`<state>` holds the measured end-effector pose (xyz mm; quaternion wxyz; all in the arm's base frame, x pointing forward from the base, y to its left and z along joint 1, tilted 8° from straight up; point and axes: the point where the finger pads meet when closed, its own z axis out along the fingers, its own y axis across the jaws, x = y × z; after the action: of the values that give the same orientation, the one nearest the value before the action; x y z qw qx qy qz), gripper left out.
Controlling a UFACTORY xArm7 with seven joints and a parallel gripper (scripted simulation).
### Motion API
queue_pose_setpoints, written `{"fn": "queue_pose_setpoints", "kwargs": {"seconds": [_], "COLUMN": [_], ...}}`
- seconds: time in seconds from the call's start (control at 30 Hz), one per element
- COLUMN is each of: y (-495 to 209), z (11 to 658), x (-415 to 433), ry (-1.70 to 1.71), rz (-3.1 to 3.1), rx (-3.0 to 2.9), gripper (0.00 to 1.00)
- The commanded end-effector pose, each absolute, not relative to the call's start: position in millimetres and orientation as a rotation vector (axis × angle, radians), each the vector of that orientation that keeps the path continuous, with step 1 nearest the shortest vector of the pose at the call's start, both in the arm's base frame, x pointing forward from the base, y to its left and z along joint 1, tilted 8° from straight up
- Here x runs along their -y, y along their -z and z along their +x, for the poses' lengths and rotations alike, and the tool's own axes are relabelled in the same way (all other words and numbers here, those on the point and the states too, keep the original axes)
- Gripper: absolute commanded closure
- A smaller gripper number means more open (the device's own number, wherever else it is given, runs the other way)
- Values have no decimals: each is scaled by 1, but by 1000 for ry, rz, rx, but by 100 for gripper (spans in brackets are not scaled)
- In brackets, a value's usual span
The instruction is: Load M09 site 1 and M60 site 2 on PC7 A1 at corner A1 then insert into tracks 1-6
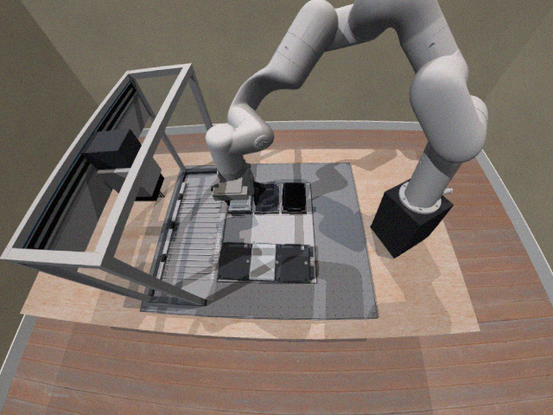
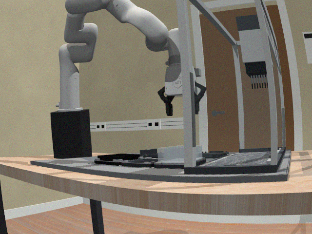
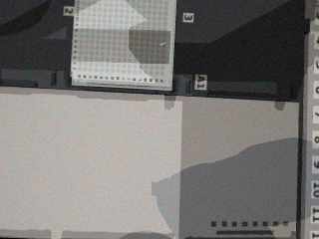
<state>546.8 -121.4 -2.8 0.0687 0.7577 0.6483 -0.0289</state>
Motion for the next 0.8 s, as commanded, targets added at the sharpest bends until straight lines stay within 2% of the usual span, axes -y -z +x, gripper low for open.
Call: {"fn": "queue_pose_setpoints", "kwargs": {"seconds": [0.0,0.77], "y": [-5,-29], "z": [553,572], "x": [141,234], "ry": [83,83], "rz": [2279,2279], "rx": [-1955,-1955], "gripper": [0,0]}}
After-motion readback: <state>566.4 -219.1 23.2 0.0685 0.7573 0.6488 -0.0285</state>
